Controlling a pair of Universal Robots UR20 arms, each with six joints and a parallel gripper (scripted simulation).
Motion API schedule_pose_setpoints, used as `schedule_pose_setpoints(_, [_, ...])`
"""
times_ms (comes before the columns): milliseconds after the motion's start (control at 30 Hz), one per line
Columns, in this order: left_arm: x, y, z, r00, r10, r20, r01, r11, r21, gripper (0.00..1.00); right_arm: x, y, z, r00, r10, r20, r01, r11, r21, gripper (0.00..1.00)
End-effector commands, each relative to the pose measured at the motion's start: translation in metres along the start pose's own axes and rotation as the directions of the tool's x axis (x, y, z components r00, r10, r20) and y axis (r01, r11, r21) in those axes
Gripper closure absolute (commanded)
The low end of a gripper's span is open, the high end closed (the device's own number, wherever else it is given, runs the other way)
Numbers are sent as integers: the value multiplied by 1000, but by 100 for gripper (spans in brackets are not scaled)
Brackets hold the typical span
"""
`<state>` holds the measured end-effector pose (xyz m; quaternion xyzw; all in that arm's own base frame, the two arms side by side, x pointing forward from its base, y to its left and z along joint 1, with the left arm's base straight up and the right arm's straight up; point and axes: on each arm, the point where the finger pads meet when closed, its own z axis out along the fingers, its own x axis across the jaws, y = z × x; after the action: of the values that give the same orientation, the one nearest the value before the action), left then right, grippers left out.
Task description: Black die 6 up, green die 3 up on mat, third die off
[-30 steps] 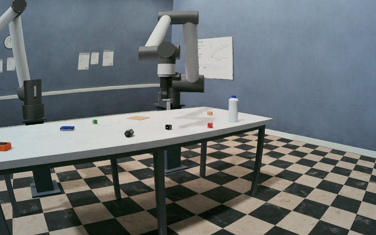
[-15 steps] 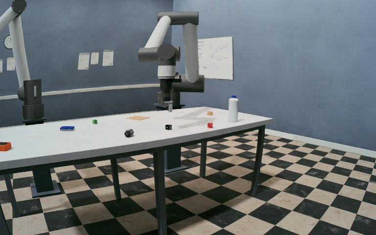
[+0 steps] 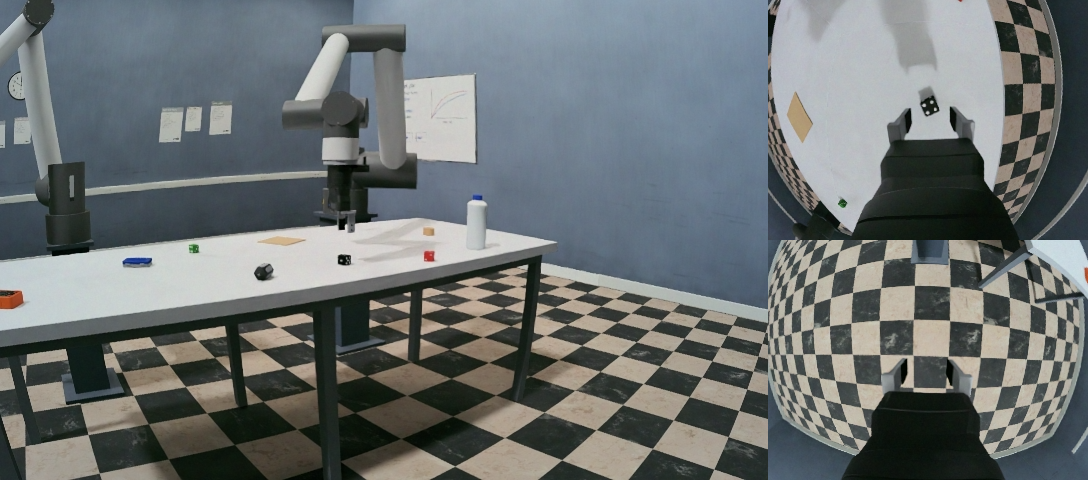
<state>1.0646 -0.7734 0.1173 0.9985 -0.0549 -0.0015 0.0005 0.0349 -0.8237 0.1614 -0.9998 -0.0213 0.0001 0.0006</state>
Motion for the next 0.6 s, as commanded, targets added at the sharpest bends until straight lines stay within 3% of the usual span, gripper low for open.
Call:
schedule_pose_setpoints(0, [0,2,3,985,-173,-3,173,985,1,0,0,0,-1,1000,0,0,0,1000,-1,0])
schedule_pose_setpoints(133, [-1,3,6,961,-276,-3,276,961,0,0,0,0,-1,1000,0,0,0,1000,-1,0])
schedule_pose_setpoints(433, [-1,5,10,926,-376,-3,376,926,0,0,0,0,-1,1000,0,0,0,1000,-1,0])
schedule_pose_setpoints(467, [-1,5,10,926,-376,-3,376,926,0,13,0,0,-1,1000,0,0,0,1000,-1,0])
schedule_pose_setpoints(567, [-1,5,10,926,-376,-3,376,926,0,13,0,0,-1,1000,0,0,0,1000,-1,0])
